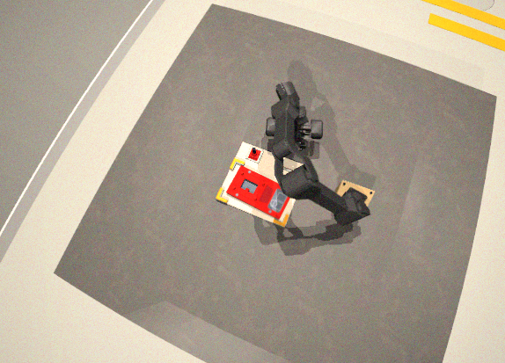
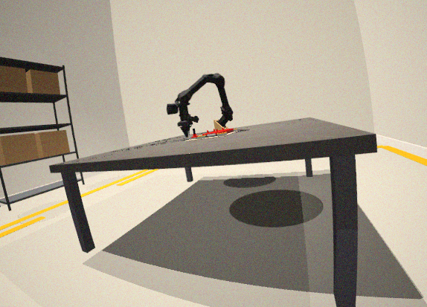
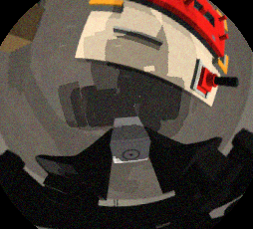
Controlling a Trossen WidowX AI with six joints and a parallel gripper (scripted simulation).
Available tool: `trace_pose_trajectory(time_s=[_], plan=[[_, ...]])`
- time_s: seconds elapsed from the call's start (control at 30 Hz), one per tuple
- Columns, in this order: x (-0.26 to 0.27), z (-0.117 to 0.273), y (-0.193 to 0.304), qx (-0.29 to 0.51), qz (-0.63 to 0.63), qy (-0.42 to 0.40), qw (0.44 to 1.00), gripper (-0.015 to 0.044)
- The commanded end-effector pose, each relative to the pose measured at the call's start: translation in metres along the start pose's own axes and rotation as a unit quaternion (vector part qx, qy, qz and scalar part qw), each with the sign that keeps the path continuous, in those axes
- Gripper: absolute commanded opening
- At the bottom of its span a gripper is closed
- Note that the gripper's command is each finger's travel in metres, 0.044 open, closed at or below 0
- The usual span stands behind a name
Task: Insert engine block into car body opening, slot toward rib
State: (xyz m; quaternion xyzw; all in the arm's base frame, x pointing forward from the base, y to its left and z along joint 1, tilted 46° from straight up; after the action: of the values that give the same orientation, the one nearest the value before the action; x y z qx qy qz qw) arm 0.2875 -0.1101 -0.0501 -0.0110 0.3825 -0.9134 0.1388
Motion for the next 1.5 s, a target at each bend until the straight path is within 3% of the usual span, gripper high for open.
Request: trace_pose_trajectory(time_s=[0.0, 0.23, 0.8, 1.03, 1.47], plan=[[0.002, -0.008, -0.001, -0.003, -0.005, 0.001, 1.000, 0.0000], [0.002, -0.011, -0.001, -0.003, -0.005, 0.001, 1.000, 0.0000], [0.001, -0.004, 0.001, 0.002, -0.004, 0.003, 1.000, 0.0440], [0.000, -0.001, 0.001, -0.001, -0.004, 0.002, 1.000, 0.0440], [0.000, 0.041, 0.003, -0.002, -0.005, 0.000, 1.000, 0.0440]])
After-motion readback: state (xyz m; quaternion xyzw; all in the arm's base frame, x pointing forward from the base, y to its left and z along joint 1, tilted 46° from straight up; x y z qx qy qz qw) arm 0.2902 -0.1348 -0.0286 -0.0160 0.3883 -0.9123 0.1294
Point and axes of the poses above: the point midway between the two fingers, 35 mm back from their tips, its own z axis back along the fingers, its own x axis across the jaws, y = z × x, the point moved 9 cm from there along z, back along the fingers, and after that the axes turned 11 degrees about -z, right-handed, at the moved point
